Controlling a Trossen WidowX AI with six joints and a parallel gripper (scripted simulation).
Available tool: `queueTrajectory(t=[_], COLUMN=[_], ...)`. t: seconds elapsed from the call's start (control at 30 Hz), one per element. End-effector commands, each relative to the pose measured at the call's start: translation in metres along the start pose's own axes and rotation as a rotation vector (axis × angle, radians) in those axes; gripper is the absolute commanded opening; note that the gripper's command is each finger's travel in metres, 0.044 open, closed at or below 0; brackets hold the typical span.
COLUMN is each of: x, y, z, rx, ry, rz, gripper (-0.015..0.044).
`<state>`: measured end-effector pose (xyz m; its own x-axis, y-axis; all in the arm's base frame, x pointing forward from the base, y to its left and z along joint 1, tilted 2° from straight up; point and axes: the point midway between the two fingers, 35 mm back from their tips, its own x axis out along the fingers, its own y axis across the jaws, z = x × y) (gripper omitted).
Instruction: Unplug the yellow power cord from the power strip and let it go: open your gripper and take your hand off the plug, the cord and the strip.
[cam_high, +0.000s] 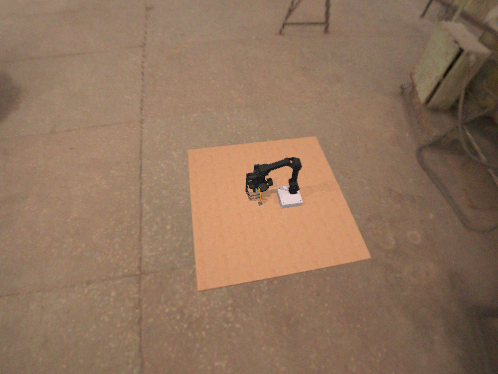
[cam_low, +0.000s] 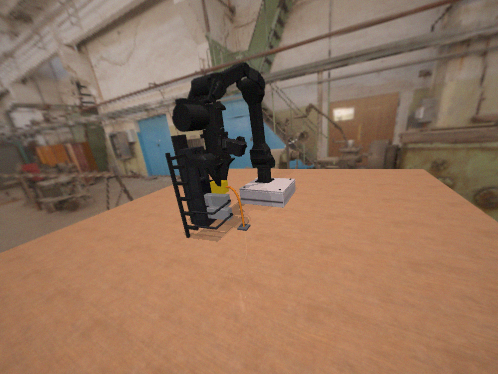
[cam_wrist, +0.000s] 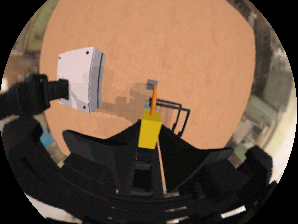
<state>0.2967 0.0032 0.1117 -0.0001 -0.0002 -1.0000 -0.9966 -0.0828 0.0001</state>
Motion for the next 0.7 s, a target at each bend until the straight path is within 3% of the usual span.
queueTrajectory(t=[0.0,0.67], x=[0.0,0.0], y=[-0.002,-0.001], z=[0.013,0.046], rx=[-0.004,-0.006], ry=[-0.014,-0.018], rz=[-0.003,-0.001], gripper=[0.0,0.0])
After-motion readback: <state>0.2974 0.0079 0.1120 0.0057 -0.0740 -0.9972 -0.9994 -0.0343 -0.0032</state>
